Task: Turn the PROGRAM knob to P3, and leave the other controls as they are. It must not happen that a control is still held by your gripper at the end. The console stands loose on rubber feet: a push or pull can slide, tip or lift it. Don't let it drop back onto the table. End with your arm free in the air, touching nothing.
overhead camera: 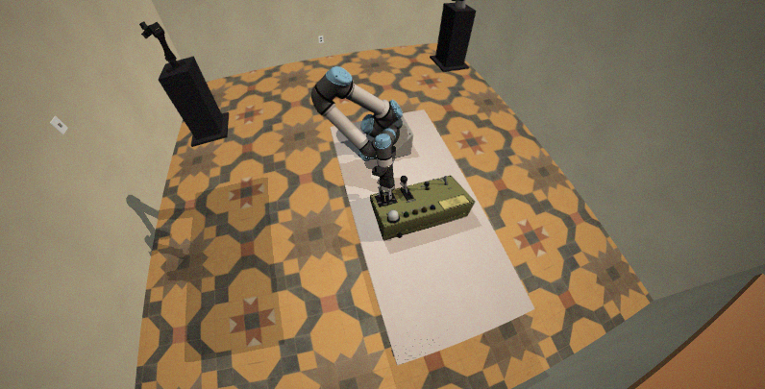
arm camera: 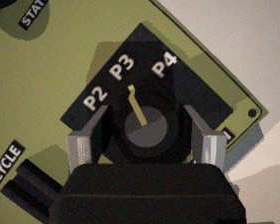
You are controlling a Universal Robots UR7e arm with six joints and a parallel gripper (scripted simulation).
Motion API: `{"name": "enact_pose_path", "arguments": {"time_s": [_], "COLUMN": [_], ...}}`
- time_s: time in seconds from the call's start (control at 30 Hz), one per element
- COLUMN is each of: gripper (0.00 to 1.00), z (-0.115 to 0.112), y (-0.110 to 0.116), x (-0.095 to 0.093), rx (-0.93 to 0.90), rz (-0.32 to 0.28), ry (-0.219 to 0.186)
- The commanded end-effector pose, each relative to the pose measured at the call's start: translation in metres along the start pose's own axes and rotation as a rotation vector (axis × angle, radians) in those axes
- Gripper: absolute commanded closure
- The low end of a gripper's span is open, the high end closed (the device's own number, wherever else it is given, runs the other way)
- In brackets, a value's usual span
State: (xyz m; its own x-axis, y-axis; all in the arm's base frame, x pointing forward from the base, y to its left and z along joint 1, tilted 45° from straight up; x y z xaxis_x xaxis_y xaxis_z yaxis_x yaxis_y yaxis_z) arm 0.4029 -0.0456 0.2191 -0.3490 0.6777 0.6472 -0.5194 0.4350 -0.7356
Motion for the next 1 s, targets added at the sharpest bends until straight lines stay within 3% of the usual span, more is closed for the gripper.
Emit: {"name": "enact_pose_path", "arguments": {"time_s": [0.0,0.63,0.97], "gripper": [0.0,0.0,0.0], "z": [0.0,0.0,0.0], "y": [0.0,0.0,0.0], "x": [0.0,0.001,0.018], "rx": [0.0,0.0,0.0], "rz": [0.001,0.001,0.001], "ry": [-0.001,-0.001,-0.001]}}
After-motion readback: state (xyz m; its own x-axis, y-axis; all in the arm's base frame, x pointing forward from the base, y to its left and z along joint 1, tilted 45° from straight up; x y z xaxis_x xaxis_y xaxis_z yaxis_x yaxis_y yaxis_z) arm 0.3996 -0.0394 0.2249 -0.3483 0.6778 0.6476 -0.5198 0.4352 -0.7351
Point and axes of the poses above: the point where the finger pads meet when closed, its own x axis back along the fingers, its own z axis across the jaws, y = z × x, the point moved 10 cm from there along x, back along the fingers, and after that the axes turned 6 degrees about -x, right-handed, at the moved point
